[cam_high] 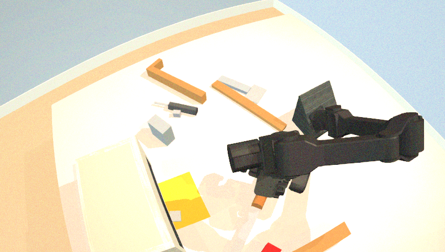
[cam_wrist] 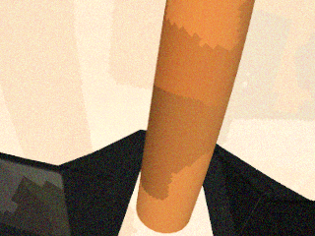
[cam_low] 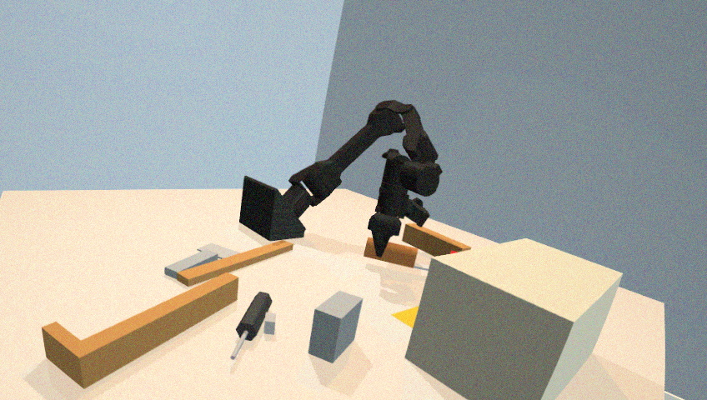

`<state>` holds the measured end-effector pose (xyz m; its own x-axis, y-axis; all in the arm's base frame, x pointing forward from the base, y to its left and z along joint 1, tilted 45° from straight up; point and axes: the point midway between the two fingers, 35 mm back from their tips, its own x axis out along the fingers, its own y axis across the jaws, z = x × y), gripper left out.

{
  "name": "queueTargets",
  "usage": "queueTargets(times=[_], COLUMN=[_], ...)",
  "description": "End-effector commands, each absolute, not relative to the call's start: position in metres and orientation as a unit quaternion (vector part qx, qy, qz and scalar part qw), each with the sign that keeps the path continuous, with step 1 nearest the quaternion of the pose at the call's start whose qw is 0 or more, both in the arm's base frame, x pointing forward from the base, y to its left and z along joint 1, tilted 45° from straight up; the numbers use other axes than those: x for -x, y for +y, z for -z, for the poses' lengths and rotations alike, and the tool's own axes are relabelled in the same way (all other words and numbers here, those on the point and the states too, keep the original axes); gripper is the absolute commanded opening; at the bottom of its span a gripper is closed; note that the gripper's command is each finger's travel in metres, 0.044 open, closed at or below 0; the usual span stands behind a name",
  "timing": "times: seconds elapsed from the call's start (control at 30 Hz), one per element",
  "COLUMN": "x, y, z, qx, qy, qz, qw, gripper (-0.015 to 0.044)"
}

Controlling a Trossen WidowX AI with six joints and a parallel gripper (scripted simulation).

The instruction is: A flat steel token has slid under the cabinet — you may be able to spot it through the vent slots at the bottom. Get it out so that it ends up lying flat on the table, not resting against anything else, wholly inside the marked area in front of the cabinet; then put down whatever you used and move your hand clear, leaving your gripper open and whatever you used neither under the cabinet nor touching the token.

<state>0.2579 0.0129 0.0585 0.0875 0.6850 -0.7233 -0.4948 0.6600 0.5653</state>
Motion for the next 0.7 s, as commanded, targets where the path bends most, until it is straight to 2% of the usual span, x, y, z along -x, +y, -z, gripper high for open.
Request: queueTargets(times=[0.0,0.67], x=[-0.260,-0.261], y=[0.016,0.036], z=[-0.064,-0.084], qx=[-0.091,-0.092], qy=[0.536,0.536], qz=[-0.402,-0.403], qw=[0.737,0.736], gripper=[0.0000,0.0000])
